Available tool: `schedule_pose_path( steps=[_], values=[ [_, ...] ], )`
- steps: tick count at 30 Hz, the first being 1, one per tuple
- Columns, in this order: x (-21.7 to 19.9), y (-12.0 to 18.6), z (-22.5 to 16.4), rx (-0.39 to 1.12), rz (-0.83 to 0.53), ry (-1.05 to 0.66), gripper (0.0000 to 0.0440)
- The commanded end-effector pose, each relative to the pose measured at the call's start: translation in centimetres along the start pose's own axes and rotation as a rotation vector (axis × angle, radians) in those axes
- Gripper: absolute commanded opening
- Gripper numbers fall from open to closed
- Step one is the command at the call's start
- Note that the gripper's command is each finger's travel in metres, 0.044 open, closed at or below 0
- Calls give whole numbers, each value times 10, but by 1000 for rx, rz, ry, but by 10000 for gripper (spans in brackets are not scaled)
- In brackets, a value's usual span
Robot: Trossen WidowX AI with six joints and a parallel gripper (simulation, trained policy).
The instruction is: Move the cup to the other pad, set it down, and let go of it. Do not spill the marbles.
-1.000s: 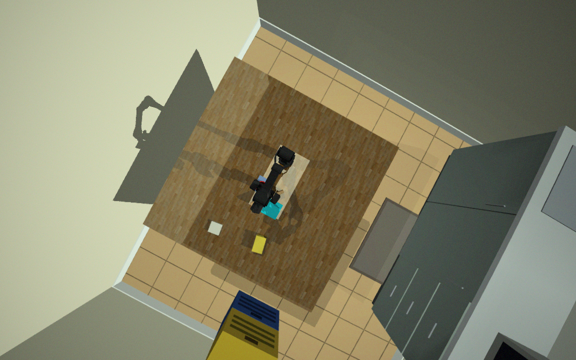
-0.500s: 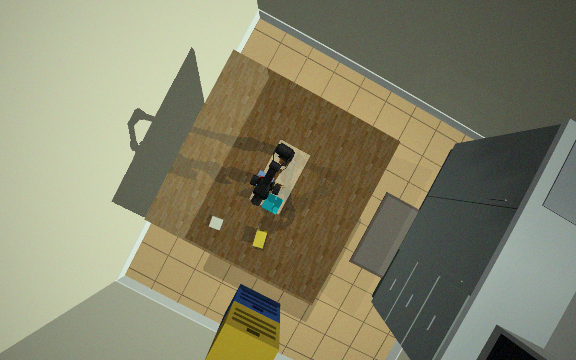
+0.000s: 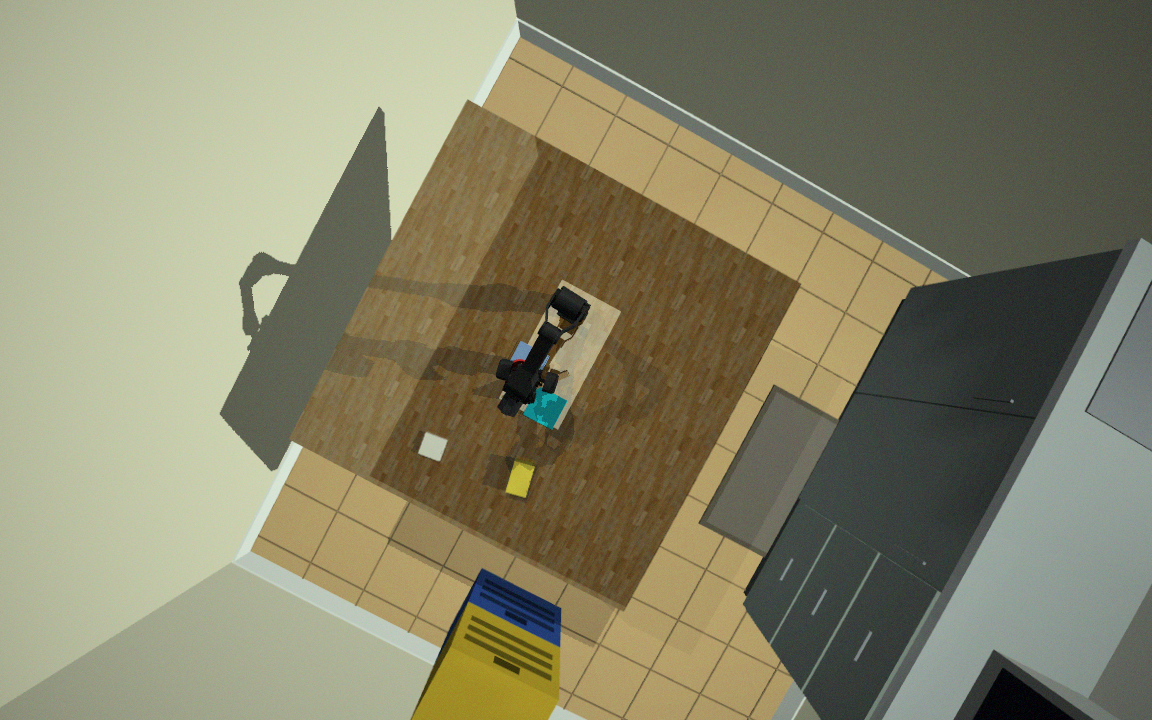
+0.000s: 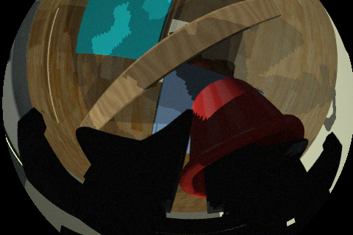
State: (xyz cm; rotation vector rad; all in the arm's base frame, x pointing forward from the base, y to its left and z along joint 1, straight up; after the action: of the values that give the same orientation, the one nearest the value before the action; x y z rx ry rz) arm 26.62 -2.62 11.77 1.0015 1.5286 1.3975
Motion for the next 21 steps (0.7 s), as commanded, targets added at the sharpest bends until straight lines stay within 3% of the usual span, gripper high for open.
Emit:
schedule_pose_path(
  steps=[1, 21],
  values=[
    [0, 7, 6, -20, -3, 20, 2],
    [25, 40, 55, -139, -34, 101, 0]
  ],
)
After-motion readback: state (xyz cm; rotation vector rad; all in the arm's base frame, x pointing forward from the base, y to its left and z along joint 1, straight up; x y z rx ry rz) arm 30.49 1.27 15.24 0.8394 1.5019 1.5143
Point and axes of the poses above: the point midway between the two fingers, 35 mm back from their tips, its own y axis back along the fingers, its own x axis across the jaws, z = x × y, the point moved 5 cm from there along y, back along the fingers, and after that the axes turned 9 degrees about y, right-handed, at the moved point
